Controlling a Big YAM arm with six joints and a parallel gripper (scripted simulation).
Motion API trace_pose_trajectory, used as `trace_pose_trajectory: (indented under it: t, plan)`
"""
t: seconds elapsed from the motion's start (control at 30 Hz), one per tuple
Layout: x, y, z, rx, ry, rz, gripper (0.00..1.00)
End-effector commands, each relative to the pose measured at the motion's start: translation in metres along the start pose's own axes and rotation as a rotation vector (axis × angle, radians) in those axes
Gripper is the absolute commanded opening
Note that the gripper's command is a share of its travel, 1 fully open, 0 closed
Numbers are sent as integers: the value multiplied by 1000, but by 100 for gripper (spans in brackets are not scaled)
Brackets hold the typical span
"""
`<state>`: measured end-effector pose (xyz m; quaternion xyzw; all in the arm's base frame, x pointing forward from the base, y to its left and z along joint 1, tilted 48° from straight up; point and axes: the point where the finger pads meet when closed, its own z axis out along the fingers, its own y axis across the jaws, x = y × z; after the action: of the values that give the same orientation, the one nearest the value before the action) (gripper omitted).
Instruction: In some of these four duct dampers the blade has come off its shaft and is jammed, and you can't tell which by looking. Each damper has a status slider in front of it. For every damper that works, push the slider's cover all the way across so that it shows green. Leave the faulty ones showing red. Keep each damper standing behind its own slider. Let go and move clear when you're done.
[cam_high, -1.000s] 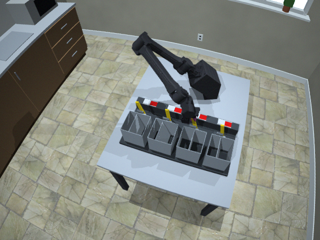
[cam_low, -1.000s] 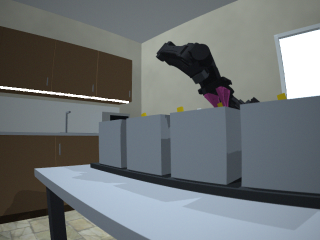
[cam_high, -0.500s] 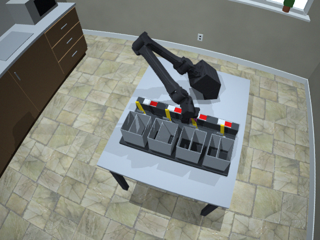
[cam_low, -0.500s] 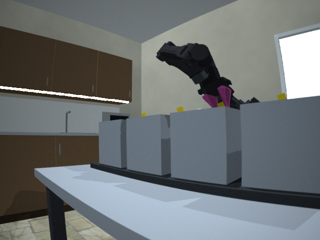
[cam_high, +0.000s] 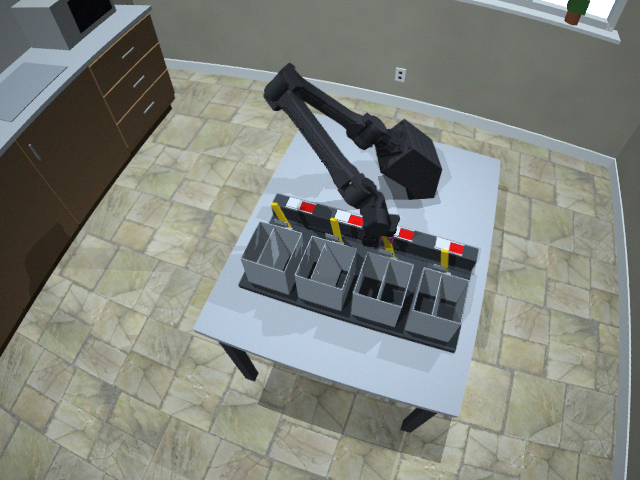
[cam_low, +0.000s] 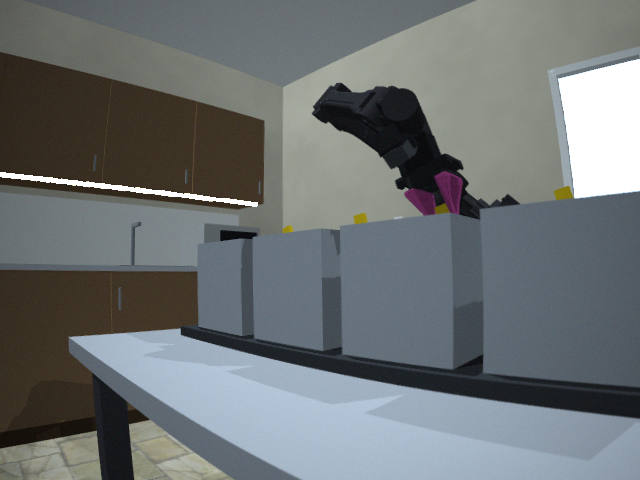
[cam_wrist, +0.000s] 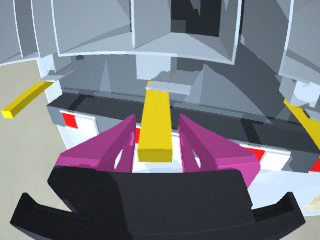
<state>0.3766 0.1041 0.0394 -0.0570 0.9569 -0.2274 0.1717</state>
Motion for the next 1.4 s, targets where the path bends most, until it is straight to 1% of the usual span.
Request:
trace_pose_trajectory:
  t: [0.0, 0.07, 0.1, 0.27, 0.33, 0.37, 0.43, 0.7, 0.8, 0.83, 0.9, 0.93, 1.0, 1.13, 1.2, 1.27, 1.37]
  plan:
    - [-9, -5, -9, -7, -11, 24, 36]
    - [-17, 4, -22, -20, -37, 17, 36]
    - [-18, 4, -24, -20, -38, 18, 36]
    - [-18, 4, -39, -19, -40, 18, 36]
    - [-18, 4, -39, -19, -40, 18, 36]
    - [-14, 6, -37, -12, -25, 8, 36]
    - [-18, 3, -50, -19, -41, 19, 36]
    - [-18, 3, -76, -21, -41, 20, 36]
    - [-15, 6, -76, -13, -25, 9, 36]
    - [-6, 5, -73, -7, -13, 0, 36]
    - [-6, 5, -73, -7, -13, 0, 36]
    - [-3, -4, -68, 1, 1, 16, 36]
    - [-8, -1, -75, -7, -14, 17, 36]
    - [-13, 1, -78, -10, -21, 18, 36]
    - [-20, 9, -79, 2, -21, 6, 36]
    - [-36, 17, -81, 38, -20, 6, 36]
    - [-54, 26, -83, 82, -22, 6, 36]
